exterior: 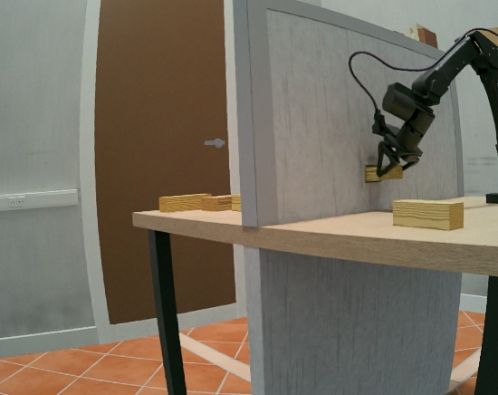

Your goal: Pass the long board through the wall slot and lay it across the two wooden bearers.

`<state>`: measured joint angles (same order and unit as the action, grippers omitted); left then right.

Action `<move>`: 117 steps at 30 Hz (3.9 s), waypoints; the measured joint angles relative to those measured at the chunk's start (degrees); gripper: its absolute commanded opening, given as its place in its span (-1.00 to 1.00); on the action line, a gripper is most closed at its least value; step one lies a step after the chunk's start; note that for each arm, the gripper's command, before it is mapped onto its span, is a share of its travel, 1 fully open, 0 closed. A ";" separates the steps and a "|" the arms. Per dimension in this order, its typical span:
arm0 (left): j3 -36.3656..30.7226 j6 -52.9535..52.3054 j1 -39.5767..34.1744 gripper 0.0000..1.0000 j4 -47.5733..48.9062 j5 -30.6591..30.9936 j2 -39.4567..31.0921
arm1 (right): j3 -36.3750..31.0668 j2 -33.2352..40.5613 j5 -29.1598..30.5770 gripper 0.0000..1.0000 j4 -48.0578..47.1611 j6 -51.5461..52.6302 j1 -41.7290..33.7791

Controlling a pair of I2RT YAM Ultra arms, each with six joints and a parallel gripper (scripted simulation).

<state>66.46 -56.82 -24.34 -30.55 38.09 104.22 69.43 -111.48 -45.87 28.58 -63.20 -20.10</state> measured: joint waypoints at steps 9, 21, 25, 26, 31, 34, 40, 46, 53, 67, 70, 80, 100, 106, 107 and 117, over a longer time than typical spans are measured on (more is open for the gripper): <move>0.00 0.00 0.00 -1.00 0.00 0.00 0.00 | -0.22 -0.72 0.28 0.53 -2.03 1.22 -0.81; 0.00 0.00 0.00 -1.00 0.00 0.00 0.00 | -0.68 -1.90 0.87 0.53 -4.76 2.73 -1.88; 0.00 0.00 0.00 -1.00 0.00 0.00 0.00 | -0.83 -2.38 0.94 0.53 -5.20 3.28 -2.34; 0.00 0.00 0.00 -1.00 0.00 0.00 0.00 | -0.83 -2.38 0.98 0.53 -5.57 3.41 -2.45; 0.00 0.00 0.00 -1.00 0.00 0.00 0.00 | -1.18 -3.04 1.25 0.53 -6.80 4.17 -2.99; 0.00 0.00 0.00 -1.00 0.00 0.00 0.00 | -1.14 -2.99 1.25 0.53 -7.30 4.39 -3.28; 0.00 0.00 0.00 -1.00 0.00 0.00 0.00 | -1.31 -3.96 1.53 0.53 -8.46 5.16 -3.69; 0.00 0.00 0.00 -1.00 0.00 0.00 0.00 | -1.31 -3.82 1.53 0.53 -8.44 5.20 -3.91; 0.00 0.00 0.00 -1.00 0.00 0.00 0.00 | -1.31 -3.82 1.53 0.53 -8.17 5.18 -3.82; 0.00 0.07 -0.02 -1.00 0.09 -0.04 0.00 | -0.87 -3.82 1.55 -1.00 -8.02 4.94 -3.74; 0.00 0.07 -0.02 -1.00 0.09 -0.04 0.00 | -0.87 -3.82 1.55 -1.00 -8.02 4.94 -3.74; 0.02 0.17 -0.11 0.53 0.33 0.63 -0.02 | -0.87 -3.82 1.55 -1.00 -8.02 4.94 -3.74; 0.68 -0.63 1.18 0.53 -1.33 1.09 -0.79 | -0.87 -3.82 1.55 -1.00 -8.02 4.94 -3.74; 0.83 -1.38 0.98 0.53 -2.60 1.31 -1.09 | -0.87 -3.82 1.55 -1.00 -8.02 4.94 -3.74; 0.83 -1.55 1.16 0.53 -3.04 1.42 -1.36 | -0.87 -3.82 1.55 -1.00 -8.02 4.94 -3.74; 1.03 -1.51 0.59 0.53 -2.75 1.46 -1.31 | -0.87 -3.82 1.55 -1.00 -8.02 4.94 -3.74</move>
<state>67.48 -58.33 -23.75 -33.30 39.55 102.91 68.55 -115.31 -44.31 20.56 -58.26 -23.83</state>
